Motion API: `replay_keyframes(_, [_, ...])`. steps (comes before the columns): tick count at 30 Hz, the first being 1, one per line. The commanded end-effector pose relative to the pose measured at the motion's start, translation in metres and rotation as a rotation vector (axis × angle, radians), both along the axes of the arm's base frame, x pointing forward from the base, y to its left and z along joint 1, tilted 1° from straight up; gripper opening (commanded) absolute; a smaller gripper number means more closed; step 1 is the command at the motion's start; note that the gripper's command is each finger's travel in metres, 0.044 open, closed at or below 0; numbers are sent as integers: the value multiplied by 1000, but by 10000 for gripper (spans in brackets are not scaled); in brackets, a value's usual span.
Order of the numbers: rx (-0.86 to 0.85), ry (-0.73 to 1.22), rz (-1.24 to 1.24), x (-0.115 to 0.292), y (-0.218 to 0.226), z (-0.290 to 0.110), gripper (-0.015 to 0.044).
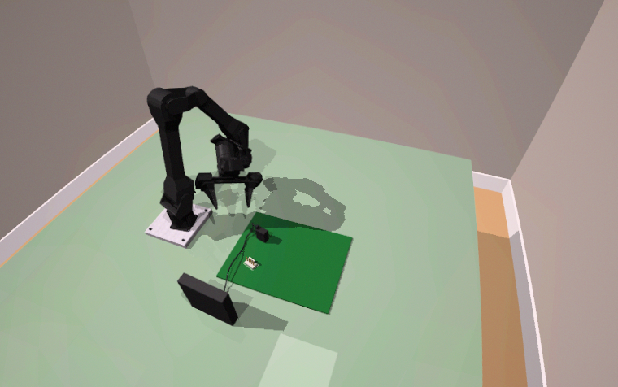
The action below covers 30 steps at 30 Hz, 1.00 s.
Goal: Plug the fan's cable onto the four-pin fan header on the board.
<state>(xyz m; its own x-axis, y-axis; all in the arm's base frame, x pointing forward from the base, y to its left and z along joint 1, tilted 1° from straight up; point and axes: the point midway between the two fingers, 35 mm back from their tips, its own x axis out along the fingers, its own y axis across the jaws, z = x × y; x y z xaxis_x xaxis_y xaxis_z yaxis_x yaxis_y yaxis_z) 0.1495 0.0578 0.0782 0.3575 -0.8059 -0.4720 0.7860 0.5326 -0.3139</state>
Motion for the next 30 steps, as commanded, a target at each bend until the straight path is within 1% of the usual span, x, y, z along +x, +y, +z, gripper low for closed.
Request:
replay_keyframes(1, [53,73,-43,1,0,1,440])
replay_keyframes(16, [303,381,-131,2,-2,7,440])
replay_keyframes(30, [605,554,-51,13,1,25,440])
